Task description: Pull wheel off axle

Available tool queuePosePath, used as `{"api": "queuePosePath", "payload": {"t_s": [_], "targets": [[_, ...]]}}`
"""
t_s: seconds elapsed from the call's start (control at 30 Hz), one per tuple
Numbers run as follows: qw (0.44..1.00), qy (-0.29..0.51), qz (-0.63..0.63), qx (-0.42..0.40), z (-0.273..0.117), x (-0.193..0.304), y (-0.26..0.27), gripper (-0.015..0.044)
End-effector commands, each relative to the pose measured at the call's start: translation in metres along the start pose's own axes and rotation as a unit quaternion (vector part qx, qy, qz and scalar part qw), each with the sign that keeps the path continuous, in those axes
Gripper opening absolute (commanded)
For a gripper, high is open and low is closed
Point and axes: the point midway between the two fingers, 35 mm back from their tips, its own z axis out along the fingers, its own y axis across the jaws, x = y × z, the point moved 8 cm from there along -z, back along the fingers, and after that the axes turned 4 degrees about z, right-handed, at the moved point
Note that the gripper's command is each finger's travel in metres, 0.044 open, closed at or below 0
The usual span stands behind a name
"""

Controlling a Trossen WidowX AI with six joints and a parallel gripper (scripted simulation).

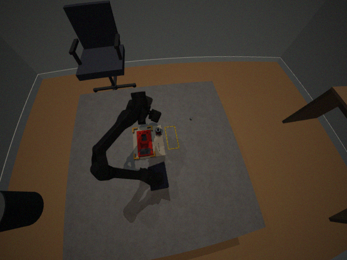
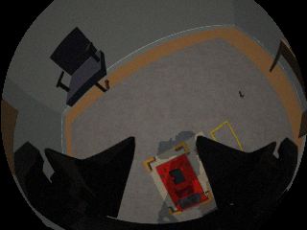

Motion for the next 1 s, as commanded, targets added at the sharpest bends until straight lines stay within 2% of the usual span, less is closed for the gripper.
{"api": "queuePosePath", "payload": {"t_s": [0.0,0.27,0.5,0.97], "targets": [[0.996,0.059,-0.056,0.042,0.030,-0.006,-0.016,0.0300],[0.963,0.200,-0.158,0.087,0.088,-0.004,-0.053,0.0300],[0.910,0.319,-0.249,0.088,0.129,0.004,-0.082,0.0300],[0.904,0.330,-0.258,0.086,0.127,0.014,-0.082,0.0300]]}}
